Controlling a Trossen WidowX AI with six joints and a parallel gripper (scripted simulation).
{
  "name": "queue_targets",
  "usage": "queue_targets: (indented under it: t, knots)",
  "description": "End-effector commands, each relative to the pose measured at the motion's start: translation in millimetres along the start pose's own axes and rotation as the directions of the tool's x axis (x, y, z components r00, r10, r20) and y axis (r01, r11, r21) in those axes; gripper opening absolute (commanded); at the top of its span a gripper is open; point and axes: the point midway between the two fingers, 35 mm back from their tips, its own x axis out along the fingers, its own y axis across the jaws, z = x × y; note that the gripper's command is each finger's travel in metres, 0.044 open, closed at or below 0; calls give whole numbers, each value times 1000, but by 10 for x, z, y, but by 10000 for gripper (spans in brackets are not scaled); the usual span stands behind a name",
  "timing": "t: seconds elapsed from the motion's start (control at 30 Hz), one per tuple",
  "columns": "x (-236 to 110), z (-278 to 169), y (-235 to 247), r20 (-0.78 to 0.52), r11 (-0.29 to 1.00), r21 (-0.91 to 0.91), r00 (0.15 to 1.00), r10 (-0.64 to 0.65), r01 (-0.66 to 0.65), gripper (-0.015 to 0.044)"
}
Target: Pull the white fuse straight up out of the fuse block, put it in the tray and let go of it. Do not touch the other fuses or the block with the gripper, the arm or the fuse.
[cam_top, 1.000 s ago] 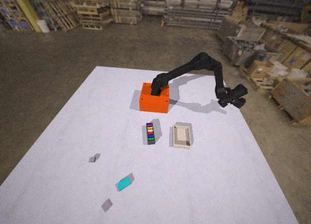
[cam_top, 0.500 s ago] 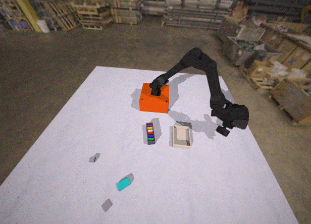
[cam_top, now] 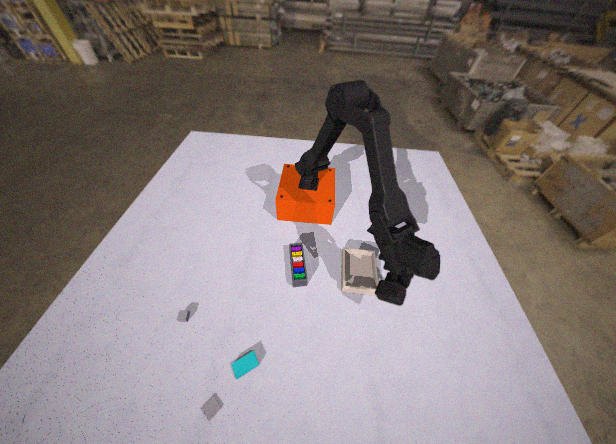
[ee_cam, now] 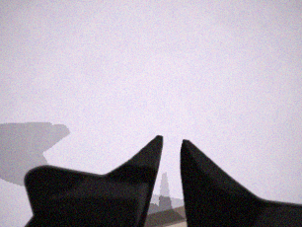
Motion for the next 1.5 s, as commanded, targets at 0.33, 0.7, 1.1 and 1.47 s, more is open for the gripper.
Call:
queue_targets:
  t: [0.33, 0.7, 1.1, 1.47]
  knots:
    - [-1165, -1636, -773, -380, 889, -456, 912, -155, -39, 65]
    - [-1662, -2307, -682, -537, 786, -559, 838, -102, -263, 65]
    - [-1618, -2335, -691, -537, 786, -559, 838, -102, -263, 65]
    - [-1527, -2392, -707, -537, 786, -559, 838, -102, -263, 65]
